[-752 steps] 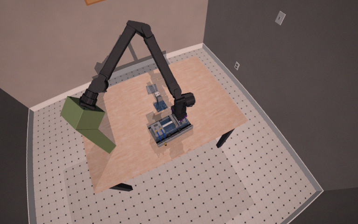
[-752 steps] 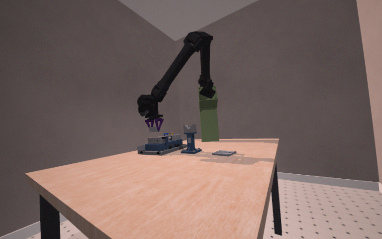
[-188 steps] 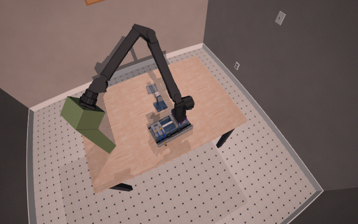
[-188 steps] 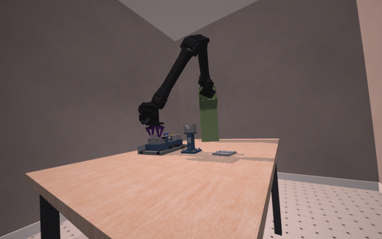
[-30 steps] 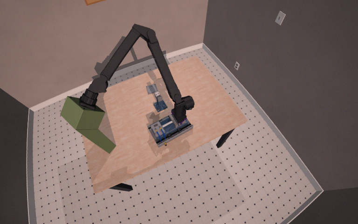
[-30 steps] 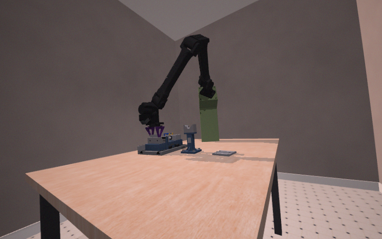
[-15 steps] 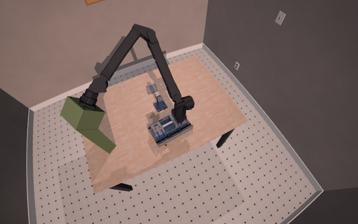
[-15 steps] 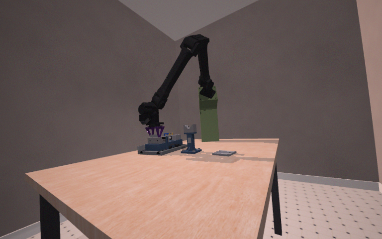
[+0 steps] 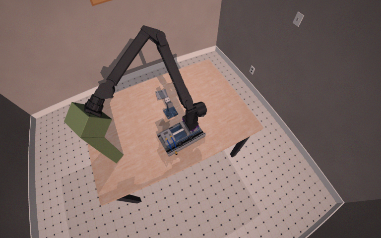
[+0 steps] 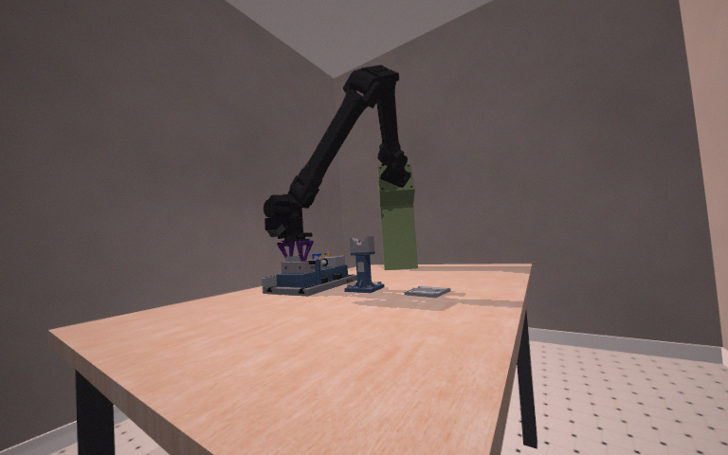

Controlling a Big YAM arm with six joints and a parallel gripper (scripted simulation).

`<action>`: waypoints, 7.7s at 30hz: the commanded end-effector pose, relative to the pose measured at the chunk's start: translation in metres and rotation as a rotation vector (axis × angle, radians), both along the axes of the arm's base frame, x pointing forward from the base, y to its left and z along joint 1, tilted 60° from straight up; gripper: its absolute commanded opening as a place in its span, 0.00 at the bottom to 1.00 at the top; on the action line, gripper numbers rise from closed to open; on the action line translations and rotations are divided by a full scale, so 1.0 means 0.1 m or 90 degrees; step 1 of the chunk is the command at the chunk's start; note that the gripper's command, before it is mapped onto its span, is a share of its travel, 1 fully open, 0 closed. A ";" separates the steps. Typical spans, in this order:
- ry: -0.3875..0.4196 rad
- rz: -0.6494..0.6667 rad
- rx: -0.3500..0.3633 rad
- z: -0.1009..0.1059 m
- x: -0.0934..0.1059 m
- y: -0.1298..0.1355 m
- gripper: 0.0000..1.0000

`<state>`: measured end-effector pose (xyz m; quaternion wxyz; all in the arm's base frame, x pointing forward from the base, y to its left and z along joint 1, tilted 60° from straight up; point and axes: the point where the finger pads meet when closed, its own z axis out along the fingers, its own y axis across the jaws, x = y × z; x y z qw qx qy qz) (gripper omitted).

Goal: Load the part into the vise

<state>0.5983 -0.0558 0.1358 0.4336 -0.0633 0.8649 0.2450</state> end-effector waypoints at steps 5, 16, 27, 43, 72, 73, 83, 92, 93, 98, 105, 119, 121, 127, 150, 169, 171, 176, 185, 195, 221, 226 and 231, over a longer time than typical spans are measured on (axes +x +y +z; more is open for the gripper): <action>-0.007 0.006 0.002 0.13 0.07 0.10 0.00; -0.007 0.006 0.002 0.13 0.07 0.10 0.00; -0.007 0.006 0.002 0.13 0.07 0.10 0.00; -0.007 0.006 0.002 0.13 0.07 0.10 0.00; -0.004 0.006 0.001 0.05 0.10 0.10 0.00; -0.004 0.006 0.001 0.05 0.10 0.10 0.00; -0.004 0.006 0.001 0.05 0.10 0.10 0.00; -0.004 0.006 0.001 0.05 0.10 0.10 0.00; -0.004 0.006 0.001 0.05 0.10 0.10 0.00; -0.004 0.006 0.001 0.05 0.10 0.10 0.00; -0.004 0.006 0.001 0.05 0.10 0.10 0.00; 0.001 0.007 0.003 0.01 0.07 0.11 0.74; 0.000 0.007 0.003 0.02 0.07 0.11 0.74; 0.000 0.007 0.003 0.02 0.07 0.11 0.74; -0.003 0.009 0.001 0.10 0.03 0.12 0.74; -0.012 -0.007 -0.007 0.33 -0.30 -0.27 0.74; -0.012 -0.007 -0.007 0.36 -0.35 -0.30 0.74; -0.012 -0.007 -0.007 0.43 -0.46 -0.37 0.74; -0.017 -0.007 -0.009 0.55 -0.54 -0.45 0.74; 0.002 -0.008 -0.002 0.39 -0.56 -0.47 0.74; -0.004 -0.007 -0.005 0.45 -0.56 -0.46 0.00; -0.004 -0.007 -0.005 0.45 -0.56 -0.46 0.00; -0.002 -0.007 -0.003 0.41 -0.51 -0.52 0.00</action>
